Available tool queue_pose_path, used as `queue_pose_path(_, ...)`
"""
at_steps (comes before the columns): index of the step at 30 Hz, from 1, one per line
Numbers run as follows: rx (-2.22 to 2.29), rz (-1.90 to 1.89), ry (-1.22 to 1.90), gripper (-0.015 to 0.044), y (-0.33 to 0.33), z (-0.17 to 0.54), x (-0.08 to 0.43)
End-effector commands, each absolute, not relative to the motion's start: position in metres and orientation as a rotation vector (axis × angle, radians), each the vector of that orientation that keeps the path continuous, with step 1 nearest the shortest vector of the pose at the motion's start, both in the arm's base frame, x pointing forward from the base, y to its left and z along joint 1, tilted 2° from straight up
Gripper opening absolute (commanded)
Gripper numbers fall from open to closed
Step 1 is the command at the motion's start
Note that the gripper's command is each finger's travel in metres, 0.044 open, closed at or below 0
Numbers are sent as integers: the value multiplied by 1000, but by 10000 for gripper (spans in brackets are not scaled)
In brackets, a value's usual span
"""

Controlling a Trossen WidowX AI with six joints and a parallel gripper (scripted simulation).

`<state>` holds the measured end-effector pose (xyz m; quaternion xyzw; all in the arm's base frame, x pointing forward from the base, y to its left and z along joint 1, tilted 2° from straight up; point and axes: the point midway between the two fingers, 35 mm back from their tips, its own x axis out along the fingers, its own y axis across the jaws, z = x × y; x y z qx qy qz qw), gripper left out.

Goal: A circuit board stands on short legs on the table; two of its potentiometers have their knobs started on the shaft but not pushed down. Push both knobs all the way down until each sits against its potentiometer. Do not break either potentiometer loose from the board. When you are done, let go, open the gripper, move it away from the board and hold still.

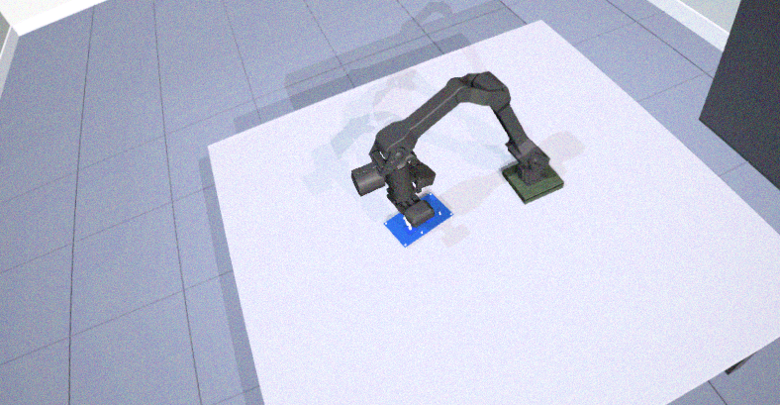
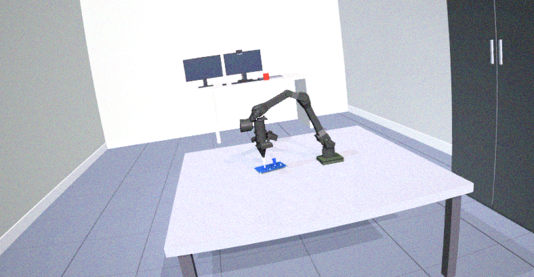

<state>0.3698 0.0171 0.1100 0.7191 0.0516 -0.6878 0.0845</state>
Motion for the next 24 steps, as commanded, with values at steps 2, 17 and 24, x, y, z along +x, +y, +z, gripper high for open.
queue_pose_path(2,2148,-2055,155,0,18,106,370)
queue_pose_path(17,2148,-2055,155,0,17,101,370)
queue_pose_path(24,2148,-2055,155,0,17,98,371)
